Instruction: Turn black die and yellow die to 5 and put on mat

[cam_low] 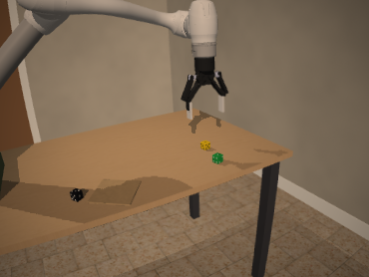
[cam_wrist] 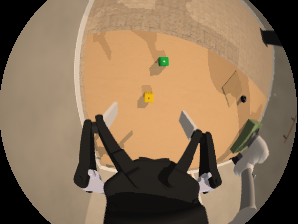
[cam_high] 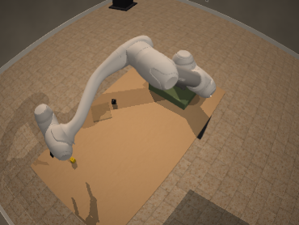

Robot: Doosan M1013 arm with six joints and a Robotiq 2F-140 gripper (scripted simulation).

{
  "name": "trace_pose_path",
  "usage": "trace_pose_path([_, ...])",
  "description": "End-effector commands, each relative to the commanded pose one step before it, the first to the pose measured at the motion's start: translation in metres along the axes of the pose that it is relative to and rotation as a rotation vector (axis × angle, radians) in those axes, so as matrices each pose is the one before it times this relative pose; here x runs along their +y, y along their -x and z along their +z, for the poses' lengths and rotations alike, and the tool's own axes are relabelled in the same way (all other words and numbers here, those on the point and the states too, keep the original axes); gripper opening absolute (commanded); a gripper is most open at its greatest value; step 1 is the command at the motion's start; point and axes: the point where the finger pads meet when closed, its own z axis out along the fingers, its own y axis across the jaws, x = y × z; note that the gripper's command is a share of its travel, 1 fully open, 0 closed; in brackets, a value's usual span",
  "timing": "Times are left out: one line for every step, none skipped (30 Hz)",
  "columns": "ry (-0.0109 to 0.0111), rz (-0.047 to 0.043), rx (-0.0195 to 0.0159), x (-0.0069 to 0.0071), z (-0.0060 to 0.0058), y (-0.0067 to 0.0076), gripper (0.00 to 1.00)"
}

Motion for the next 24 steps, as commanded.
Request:
trace_pose_path([0.00052, 0.00192, 0.00536, 0.00064, -0.00429, -0.00216, 1.00])
trace_pose_path([0.00000, 0.00000, 0.00000, 0.00000, 0.00000, 0.00000, 1.00])
trace_pose_path([0.00000, 0.00000, 0.00000, 0.00000, 0.00000, 0.00000, 1.00])
trace_pose_path([0.00000, 0.00000, 0.00000, 0.00000, 0.00000, 0.00000, 1.00])
trace_pose_path([0.00000, 0.00000, 0.00000, 0.00000, 0.00000, 0.00000, 1.00])
trace_pose_path([0.00000, 0.00058, 0.00000, 0.00025, -0.00006, -0.00019, 1.00])
trace_pose_path([0.00000, 0.00000, 0.00000, 0.00000, 0.00000, 0.00000, 1.00])
trace_pose_path([0.00000, 0.00000, 0.00000, 0.00000, 0.00000, 0.00000, 1.00])
trace_pose_path([-0.00001, 0.00379, 0.00000, 0.00164, -0.00039, -0.00122, 1.00])
trace_pose_path([-0.00002, 0.00946, -0.00001, 0.00411, -0.00097, -0.00304, 1.00])
trace_pose_path([-0.00003, 0.01685, -0.00001, 0.00736, -0.00169, -0.00539, 1.00])
trace_pose_path([-0.00005, 0.02527, -0.00002, 0.01114, -0.00243, -0.00806, 1.00])
trace_pose_path([-0.00007, 0.03413, -0.00002, 0.01520, -0.00308, -0.01086, 1.00])
trace_pose_path([-0.00008, 0.04289, -0.00003, 0.01934, -0.00353, -0.01363, 1.00])
trace_pose_path([0.00000, 0.00000, 0.00000, 0.00000, 0.00000, 0.00000, 1.00])
trace_pose_path([-0.00008, 0.05109, -0.00003, 0.02335, -0.00370, -0.01626, 1.00])
trace_pose_path([0.00000, 0.00000, 0.00000, 0.00000, 0.00000, 0.00000, 1.00])
trace_pose_path([0.00000, 0.00000, 0.00000, 0.00000, 0.00000, 0.00000, 1.00])
trace_pose_path([-0.00009, 0.05833, -0.00003, 0.02704, -0.00354, -0.01864, 1.00])
trace_pose_path([0.00000, 0.00000, 0.00000, 0.00000, 0.00000, 0.00000, 1.00])
trace_pose_path([0.00000, 0.00000, 0.00000, 0.00000, 0.00000, 0.00000, 1.00])
trace_pose_path([-0.00008, 0.06429, -0.00002, 0.03022, -0.00304, -0.02070, 1.00])
trace_pose_path([0.00000, 0.00000, 0.00000, 0.00000, 0.00000, 0.00000, 1.00])
trace_pose_path([0.00000, 0.00000, 0.00000, 0.00000, 0.00000, 0.00000, 1.00])
